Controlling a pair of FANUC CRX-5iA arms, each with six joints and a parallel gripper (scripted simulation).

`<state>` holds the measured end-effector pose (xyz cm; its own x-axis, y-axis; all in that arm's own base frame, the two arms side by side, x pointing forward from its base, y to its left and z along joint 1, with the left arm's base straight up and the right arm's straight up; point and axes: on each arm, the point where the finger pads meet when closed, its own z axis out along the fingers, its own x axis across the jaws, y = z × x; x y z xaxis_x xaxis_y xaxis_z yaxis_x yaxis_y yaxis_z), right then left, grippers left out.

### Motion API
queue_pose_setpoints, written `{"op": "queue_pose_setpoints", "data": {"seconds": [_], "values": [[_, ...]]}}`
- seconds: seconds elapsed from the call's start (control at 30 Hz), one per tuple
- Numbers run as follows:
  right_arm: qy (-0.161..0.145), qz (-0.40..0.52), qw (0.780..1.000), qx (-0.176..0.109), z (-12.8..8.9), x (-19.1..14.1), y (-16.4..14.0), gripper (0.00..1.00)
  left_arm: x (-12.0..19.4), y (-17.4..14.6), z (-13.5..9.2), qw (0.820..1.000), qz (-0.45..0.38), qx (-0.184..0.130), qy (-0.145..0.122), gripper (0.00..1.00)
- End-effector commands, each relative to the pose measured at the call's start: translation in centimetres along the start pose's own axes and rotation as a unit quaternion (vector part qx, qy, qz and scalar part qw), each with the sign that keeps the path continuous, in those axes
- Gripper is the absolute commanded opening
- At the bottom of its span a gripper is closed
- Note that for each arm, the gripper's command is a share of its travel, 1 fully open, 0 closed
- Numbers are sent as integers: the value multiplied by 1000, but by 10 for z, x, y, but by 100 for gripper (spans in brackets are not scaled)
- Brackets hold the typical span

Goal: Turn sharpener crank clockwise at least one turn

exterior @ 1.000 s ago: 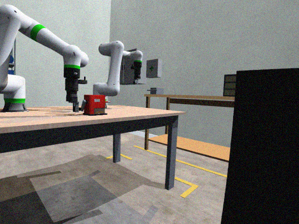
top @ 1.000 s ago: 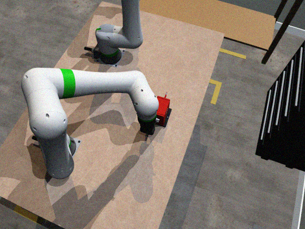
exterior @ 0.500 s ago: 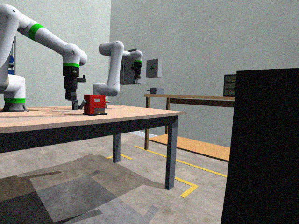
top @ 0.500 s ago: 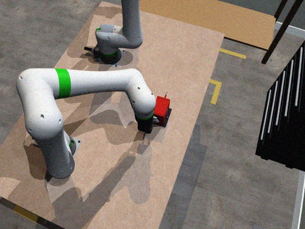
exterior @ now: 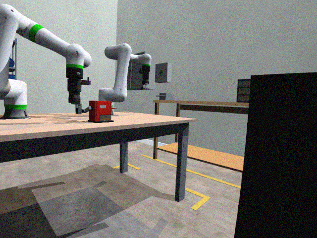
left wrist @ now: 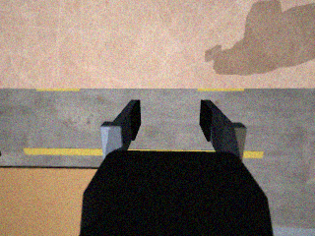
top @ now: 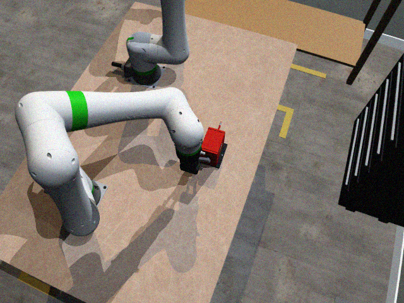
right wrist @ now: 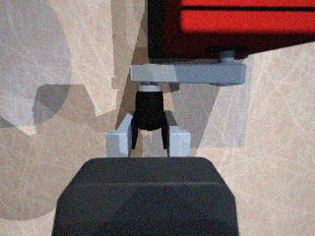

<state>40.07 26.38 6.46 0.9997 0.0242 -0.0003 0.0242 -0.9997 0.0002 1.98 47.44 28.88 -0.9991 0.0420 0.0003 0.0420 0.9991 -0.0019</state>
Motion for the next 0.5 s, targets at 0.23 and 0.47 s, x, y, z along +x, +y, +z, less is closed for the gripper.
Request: {"op": "queue_pose_setpoints", "data": {"seconds": [0.23, 0.47], "values": [[1, 0, 1000, 0, -12, -2, 0, 0, 0, 0, -1, 1000, 0, -1, 0, 100], [1, 0, 1000, 0, -21, -3, 0, 0, 0, 0, -1, 1000, 0, -1, 0, 100]]}}
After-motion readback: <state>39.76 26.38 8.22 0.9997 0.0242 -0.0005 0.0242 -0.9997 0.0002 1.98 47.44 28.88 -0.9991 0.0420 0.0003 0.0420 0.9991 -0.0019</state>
